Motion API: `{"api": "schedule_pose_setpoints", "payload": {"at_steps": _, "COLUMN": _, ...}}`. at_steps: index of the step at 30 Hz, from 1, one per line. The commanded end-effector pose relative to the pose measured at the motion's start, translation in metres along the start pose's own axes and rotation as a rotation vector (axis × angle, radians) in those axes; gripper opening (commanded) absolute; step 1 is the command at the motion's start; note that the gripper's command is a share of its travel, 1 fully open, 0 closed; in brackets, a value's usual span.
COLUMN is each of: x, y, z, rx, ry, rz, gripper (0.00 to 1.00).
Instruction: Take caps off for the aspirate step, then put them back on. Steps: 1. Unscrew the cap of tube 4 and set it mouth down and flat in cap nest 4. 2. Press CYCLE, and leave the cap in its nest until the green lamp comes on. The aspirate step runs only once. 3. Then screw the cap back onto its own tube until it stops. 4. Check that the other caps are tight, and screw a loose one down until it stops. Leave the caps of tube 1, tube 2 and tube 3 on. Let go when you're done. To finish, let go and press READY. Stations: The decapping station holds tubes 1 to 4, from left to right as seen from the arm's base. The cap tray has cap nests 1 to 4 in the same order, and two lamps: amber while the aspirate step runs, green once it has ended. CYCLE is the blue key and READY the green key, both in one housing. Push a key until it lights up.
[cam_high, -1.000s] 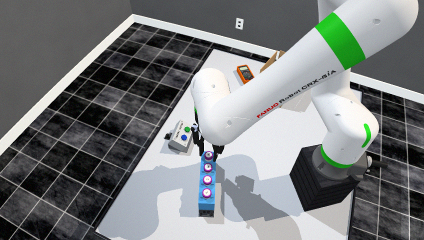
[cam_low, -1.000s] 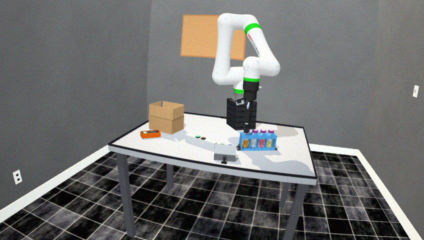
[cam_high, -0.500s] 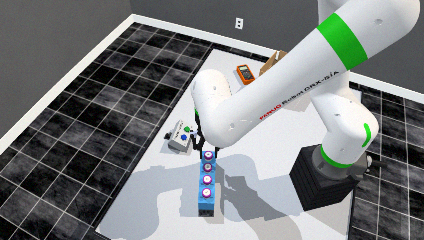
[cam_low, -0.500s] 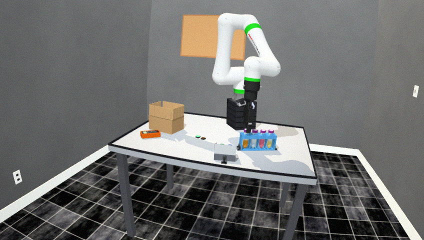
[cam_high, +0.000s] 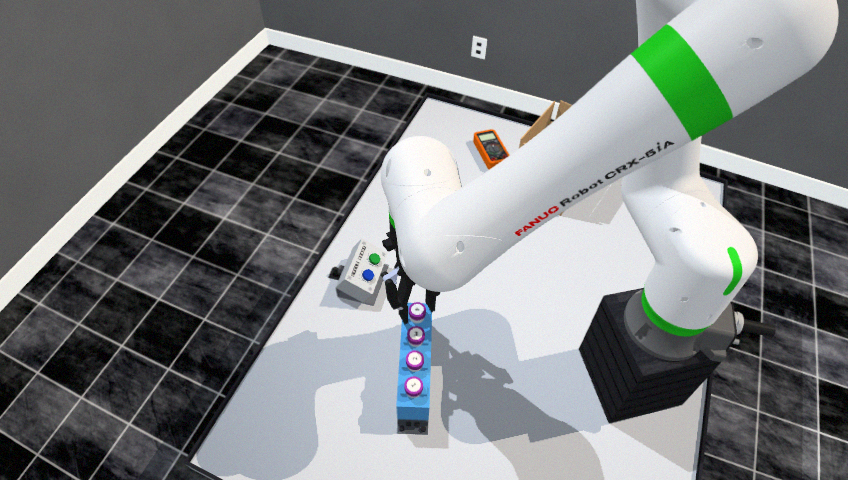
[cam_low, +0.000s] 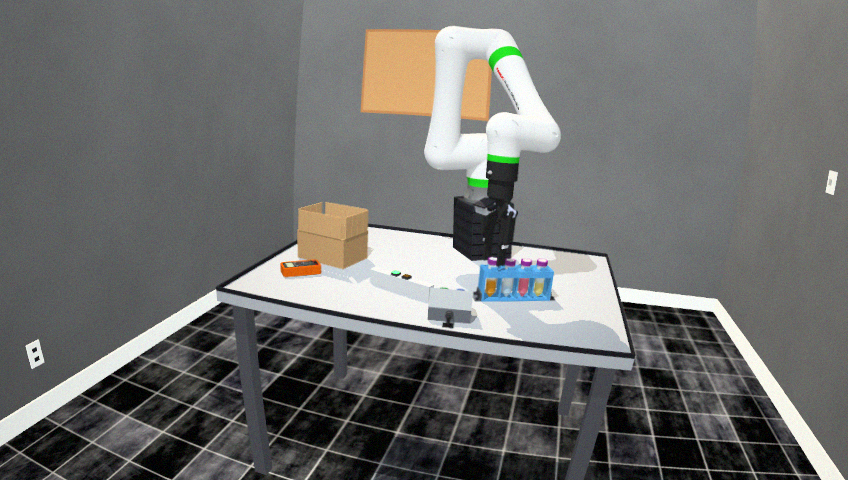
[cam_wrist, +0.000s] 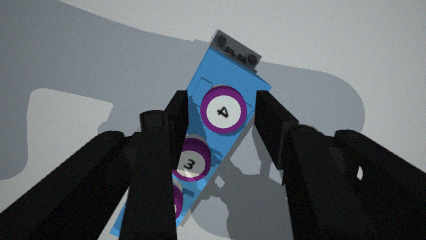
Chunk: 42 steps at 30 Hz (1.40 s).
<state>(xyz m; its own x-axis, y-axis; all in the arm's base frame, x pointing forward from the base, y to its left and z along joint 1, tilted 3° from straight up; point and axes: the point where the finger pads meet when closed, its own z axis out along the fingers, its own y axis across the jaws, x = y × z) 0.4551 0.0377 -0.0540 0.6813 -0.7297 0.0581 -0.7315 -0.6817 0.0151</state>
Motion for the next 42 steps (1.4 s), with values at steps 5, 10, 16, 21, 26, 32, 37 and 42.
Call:
{"api": "schedule_pose_setpoints", "payload": {"at_steps": 5, "x": 0.0003, "y": -0.0003, "z": -0.0005, "rx": 0.001, "ry": -0.003, "rz": -0.002, "gripper": 0.3}}
{"api": "schedule_pose_setpoints", "payload": {"at_steps": 10, "x": 0.0003, "y": -0.0003, "z": -0.0005, "rx": 0.001, "ry": -0.003, "rz": -0.002, "gripper": 0.3}}
{"api": "schedule_pose_setpoints", "payload": {"at_steps": 16, "x": 0.0004, "y": -0.0003, "z": -0.0005, "rx": 0.0, "ry": -0.003, "rz": 0.048, "gripper": 0.3}}
{"api": "schedule_pose_setpoints", "payload": {"at_steps": 21, "x": 0.0004, "y": -0.0002, "z": -0.0005, "rx": 0.0, "ry": -0.003, "rz": 0.248, "gripper": 0.3}}
{"api": "schedule_pose_setpoints", "payload": {"at_steps": 26, "x": 0.0004, "y": -0.0003, "z": -0.0005, "rx": 0.0, "ry": -0.003, "rz": 0.498, "gripper": 0.3}}
{"api": "schedule_pose_setpoints", "payload": {"at_steps": 32, "x": 0.0004, "y": -0.0002, "z": -0.0004, "rx": -0.001, "ry": -0.003, "rz": 0.798, "gripper": 0.3}}
{"api": "schedule_pose_setpoints", "payload": {"at_steps": 37, "x": 0.0004, "y": -0.0002, "z": -0.0004, "rx": -0.001, "ry": -0.003, "rz": 0.948, "gripper": 0.3}}
{"api": "schedule_pose_setpoints", "payload": {"at_steps": 42, "x": 0.0004, "y": -0.0002, "z": -0.0004, "rx": -0.001, "ry": -0.003, "rz": 1.045, "gripper": 0.3}}
